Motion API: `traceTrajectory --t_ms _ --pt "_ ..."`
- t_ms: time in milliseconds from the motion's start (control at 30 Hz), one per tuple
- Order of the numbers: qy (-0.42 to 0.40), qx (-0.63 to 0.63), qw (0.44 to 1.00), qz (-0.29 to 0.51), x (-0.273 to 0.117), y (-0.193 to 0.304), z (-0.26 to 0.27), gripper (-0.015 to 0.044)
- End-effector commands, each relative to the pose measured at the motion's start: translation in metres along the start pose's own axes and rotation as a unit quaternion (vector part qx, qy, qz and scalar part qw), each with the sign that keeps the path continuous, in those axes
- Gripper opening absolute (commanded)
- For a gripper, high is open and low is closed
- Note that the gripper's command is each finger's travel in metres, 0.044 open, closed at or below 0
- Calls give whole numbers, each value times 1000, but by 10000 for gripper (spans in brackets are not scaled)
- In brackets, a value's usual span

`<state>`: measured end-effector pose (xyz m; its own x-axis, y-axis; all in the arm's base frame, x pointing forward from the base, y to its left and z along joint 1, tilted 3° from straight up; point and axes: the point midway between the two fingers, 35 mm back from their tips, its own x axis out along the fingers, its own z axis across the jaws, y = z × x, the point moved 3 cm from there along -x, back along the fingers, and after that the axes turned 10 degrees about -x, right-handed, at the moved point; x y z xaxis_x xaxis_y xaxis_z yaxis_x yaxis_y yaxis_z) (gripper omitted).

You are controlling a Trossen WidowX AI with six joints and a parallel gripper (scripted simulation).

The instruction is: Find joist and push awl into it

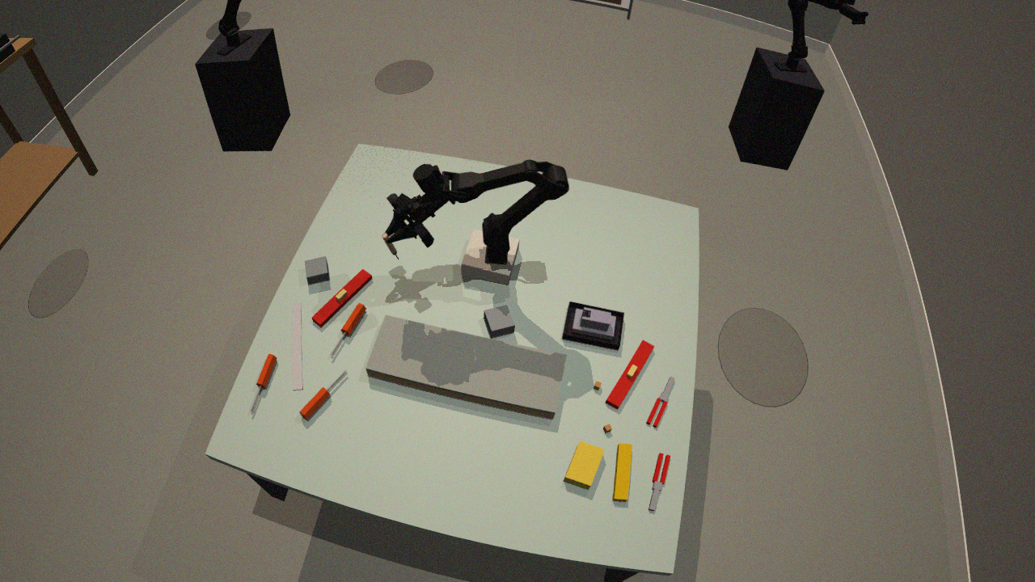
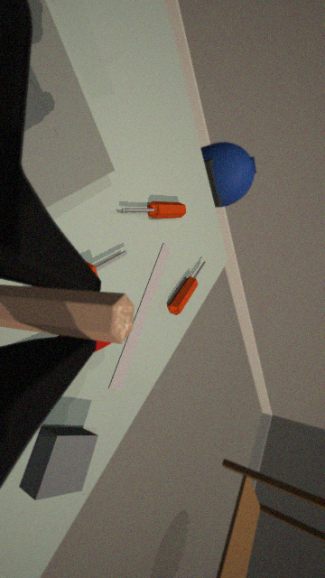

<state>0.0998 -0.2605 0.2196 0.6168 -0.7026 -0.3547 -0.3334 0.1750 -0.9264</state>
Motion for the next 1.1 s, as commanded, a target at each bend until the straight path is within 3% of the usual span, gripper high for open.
traceTrajectory --t_ms 0,567,1067 --pt "-37 -11 999 -23 19 -5 13 0" --pt "-182 -57 976 -109 79 -13 87 0" --pt "-309 -81 931 -177 98 -4 168 0"
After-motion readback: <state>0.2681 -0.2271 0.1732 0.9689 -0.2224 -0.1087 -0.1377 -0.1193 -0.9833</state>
